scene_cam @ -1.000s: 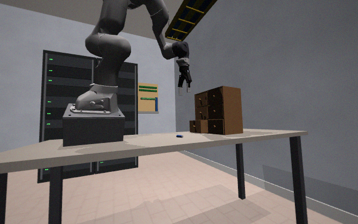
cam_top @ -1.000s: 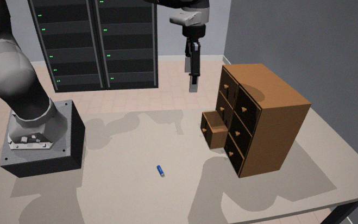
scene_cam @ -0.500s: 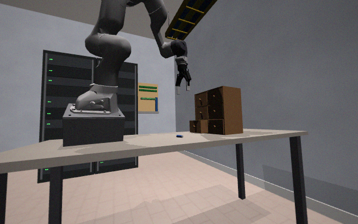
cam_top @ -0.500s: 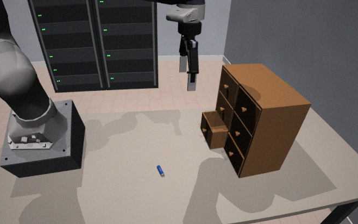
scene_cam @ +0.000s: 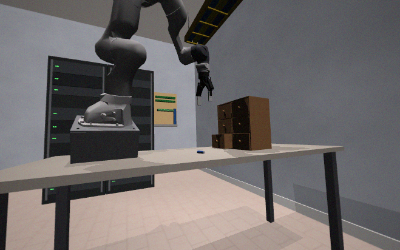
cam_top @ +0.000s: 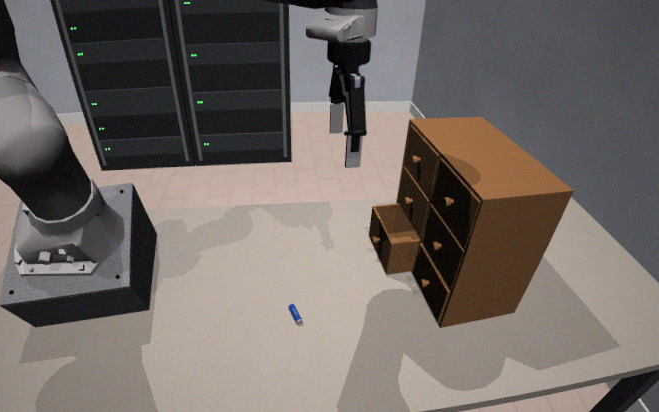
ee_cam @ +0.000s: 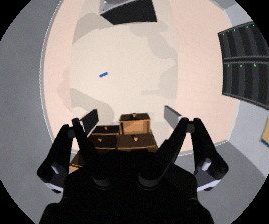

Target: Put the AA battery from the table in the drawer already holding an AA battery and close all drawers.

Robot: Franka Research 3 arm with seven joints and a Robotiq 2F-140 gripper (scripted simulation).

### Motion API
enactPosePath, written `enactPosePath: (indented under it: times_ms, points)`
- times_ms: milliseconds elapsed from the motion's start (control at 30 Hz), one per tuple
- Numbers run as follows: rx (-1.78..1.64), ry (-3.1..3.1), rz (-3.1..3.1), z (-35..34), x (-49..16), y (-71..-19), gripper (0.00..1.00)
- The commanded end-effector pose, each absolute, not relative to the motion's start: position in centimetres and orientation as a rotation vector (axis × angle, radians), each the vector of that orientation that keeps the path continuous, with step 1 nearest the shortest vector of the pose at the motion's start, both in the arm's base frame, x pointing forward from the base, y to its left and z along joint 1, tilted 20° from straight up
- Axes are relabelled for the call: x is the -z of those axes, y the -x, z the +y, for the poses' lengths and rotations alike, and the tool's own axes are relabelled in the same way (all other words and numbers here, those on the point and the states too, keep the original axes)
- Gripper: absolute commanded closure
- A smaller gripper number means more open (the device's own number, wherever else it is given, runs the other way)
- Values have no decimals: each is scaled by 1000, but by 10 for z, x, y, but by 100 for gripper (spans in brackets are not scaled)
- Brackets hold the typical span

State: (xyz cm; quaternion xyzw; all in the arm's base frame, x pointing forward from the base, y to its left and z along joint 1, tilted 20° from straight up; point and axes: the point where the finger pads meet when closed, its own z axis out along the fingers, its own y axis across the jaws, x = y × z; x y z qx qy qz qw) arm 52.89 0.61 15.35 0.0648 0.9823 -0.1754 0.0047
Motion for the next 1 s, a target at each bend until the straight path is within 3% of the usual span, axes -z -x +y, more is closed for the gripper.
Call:
enactPosePath:
  times_ms: [0,300,967]
  points:
    - [554,-187,3081,7,-154,-527,0]
    - [550,-159,3085,6,-153,-528,0]
    - [532,632,3121,9,-140,-505,0]
